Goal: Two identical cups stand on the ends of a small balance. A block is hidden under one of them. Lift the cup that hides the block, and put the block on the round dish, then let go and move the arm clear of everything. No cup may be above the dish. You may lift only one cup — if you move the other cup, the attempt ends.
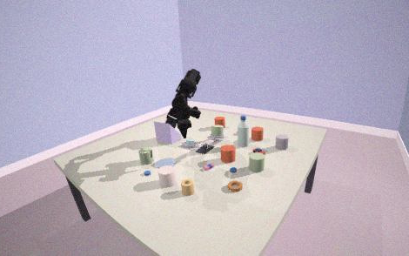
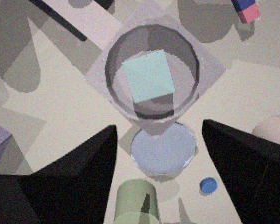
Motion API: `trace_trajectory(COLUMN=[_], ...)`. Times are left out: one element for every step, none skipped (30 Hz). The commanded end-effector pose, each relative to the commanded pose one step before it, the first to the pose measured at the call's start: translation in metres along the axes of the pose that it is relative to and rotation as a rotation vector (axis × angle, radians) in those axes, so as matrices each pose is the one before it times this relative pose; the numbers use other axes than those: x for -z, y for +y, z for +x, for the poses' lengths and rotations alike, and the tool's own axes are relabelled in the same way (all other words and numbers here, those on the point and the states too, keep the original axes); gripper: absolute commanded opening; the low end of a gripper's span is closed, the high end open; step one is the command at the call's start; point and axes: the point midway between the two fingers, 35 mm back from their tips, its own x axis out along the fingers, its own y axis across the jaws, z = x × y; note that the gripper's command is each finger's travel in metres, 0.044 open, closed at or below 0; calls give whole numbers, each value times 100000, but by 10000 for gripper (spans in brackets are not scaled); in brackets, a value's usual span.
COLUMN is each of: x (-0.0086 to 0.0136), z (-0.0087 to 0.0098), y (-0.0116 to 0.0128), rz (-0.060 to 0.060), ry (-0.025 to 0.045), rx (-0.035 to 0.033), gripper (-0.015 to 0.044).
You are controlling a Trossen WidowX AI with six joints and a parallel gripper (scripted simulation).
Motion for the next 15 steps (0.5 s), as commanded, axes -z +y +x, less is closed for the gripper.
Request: trace_trajectory(x=[-1409, -292, -286, -238, -143, -48, 0, 0, 0, 0, 0, 0, -1, -3, -3], z=[-455, -19, -18, -14, -8, -3, 0, 0, 0, 0, 0, 84, 251, 418, 417], y=[113, 4, -5, -7, -7, -3, 0, 0, 0, 0, 0, -2, -5, -3, 3], rz=[-14094, -3348, -3331, -2708, -1625, -542, 0, 0, 0, 0, 0, -1, -3, -5, -6], ry=[-774, -127, -140, -117, -72, -24, 0, 0, 0, 0, 0, -1, -5, -10, -12], rx=[727, -85, -85, -67, -40, -13, 0, 0, 0, 0, 0, 1, 1, 1, -2], gripper=[260, 260, 260, 260, 260, 260, 260, 260, 260, 260, 260, 260, 260, 260, 260])
